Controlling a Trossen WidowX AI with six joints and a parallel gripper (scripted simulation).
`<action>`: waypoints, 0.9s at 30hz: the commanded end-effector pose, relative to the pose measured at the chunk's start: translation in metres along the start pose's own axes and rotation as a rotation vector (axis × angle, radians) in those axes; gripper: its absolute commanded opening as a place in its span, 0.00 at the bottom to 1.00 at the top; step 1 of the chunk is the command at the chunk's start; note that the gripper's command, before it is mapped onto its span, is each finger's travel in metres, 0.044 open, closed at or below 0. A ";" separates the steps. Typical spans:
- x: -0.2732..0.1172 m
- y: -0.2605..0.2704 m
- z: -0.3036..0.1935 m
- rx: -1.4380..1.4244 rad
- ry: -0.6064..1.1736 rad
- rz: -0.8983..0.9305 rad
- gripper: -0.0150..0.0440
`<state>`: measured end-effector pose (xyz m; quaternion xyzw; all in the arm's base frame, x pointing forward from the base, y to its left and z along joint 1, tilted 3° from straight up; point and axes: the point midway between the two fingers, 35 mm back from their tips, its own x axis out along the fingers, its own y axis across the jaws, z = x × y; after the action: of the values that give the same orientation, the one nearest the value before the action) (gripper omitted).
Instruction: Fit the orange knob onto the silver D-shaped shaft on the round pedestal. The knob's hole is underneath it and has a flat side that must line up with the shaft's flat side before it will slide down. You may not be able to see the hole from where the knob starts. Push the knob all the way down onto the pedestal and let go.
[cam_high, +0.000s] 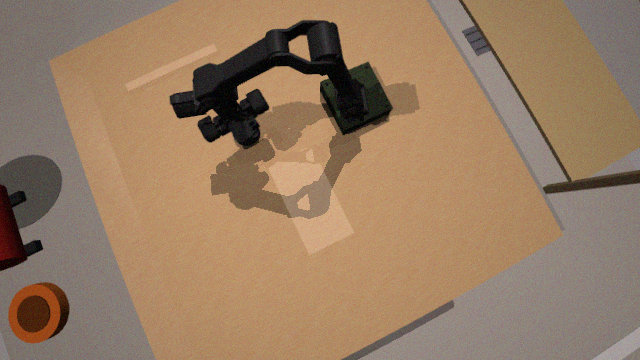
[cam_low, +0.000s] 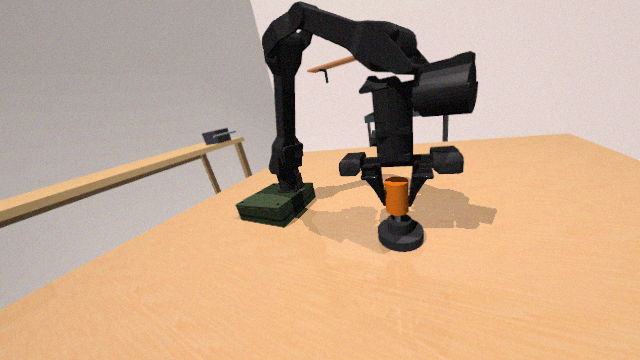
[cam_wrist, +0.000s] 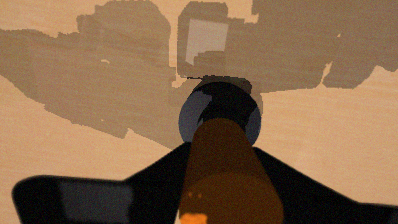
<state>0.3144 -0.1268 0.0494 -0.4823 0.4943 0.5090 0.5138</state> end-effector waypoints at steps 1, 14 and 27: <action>-0.003 -0.002 -0.001 -0.009 0.007 -0.008 0.25; 0.001 -0.003 -0.002 -0.009 0.007 -0.008 0.25; -0.001 0.002 0.000 -0.009 0.007 -0.008 0.25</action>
<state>0.3157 -0.1277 0.0469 -0.4867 0.4916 0.5075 0.5136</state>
